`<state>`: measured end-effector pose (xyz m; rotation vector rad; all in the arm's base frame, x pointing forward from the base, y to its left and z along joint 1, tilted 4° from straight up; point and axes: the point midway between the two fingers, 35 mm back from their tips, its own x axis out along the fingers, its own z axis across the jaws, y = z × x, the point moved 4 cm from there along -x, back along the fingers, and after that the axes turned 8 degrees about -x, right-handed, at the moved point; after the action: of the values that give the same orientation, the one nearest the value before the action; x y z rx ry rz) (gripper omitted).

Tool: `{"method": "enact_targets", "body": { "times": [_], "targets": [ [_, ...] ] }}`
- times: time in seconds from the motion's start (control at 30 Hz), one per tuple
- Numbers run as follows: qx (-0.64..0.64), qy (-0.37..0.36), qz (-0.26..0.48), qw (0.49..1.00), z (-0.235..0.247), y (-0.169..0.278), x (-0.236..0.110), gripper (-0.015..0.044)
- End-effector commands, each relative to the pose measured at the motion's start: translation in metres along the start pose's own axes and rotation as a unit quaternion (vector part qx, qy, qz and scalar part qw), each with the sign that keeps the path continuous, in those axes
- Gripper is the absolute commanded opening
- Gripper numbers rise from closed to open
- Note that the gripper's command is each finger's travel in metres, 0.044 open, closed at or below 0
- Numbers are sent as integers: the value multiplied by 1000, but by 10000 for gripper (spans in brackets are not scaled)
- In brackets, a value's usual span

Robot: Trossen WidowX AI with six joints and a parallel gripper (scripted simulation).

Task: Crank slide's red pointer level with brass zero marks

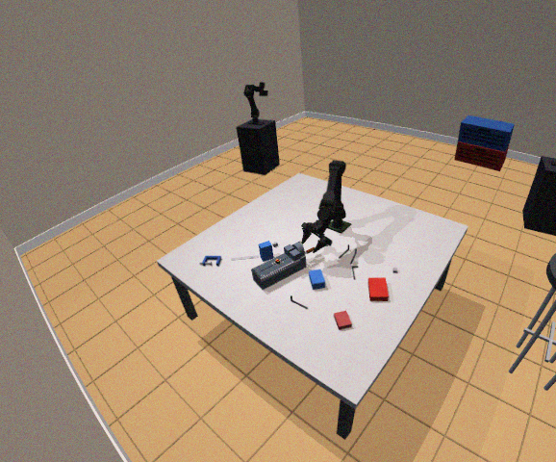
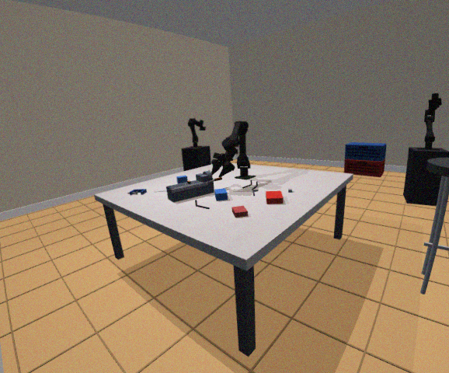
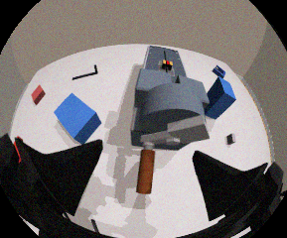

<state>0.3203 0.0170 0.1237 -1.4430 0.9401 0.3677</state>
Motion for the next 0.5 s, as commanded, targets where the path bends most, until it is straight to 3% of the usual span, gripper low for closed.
{"method": "enact_targets", "body": {
  "times": [0.0, 0.47],
  "targets": [
    [5, -3, -5, 1000, 0, -15, -12, 440],
    [0, 0, 1, 1000, -10, -71, -72, 440]
  ]
}}
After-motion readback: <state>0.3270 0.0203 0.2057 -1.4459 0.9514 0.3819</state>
